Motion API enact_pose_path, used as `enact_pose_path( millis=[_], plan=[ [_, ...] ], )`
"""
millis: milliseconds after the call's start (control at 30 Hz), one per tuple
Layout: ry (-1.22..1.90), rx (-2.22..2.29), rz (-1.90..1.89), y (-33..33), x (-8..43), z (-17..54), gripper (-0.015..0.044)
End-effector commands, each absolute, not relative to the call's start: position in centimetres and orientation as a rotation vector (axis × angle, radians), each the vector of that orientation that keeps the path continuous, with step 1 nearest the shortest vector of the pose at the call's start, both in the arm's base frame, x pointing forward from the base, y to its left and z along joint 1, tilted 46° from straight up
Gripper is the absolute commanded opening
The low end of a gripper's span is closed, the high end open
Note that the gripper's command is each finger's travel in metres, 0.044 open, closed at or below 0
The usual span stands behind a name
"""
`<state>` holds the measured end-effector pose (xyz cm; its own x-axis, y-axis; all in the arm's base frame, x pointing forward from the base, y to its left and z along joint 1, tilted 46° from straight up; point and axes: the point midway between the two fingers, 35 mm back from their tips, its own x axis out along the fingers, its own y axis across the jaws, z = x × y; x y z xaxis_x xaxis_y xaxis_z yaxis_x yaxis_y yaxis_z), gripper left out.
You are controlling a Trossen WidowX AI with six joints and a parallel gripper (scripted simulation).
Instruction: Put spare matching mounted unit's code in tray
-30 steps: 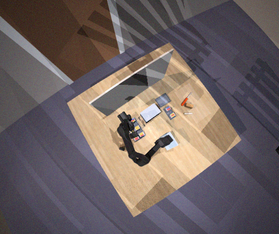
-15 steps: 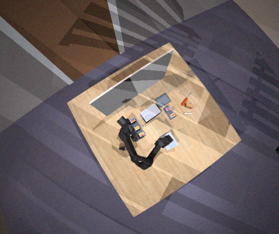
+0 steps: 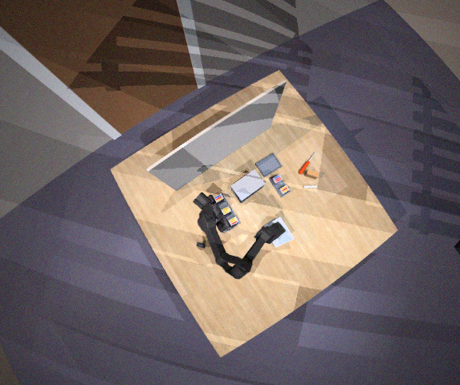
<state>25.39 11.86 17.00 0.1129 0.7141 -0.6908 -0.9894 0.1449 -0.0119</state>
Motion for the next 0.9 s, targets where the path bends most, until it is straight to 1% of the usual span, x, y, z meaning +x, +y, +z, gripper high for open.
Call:
enact_pose_path(
  millis=[0,867],
  plan=[
    [0.626,-0.551,1.347,12.2,25.5,16.5,0.03],
    [0.627,-0.553,1.347,15.1,26.1,13.6,0.03]
  ],
)
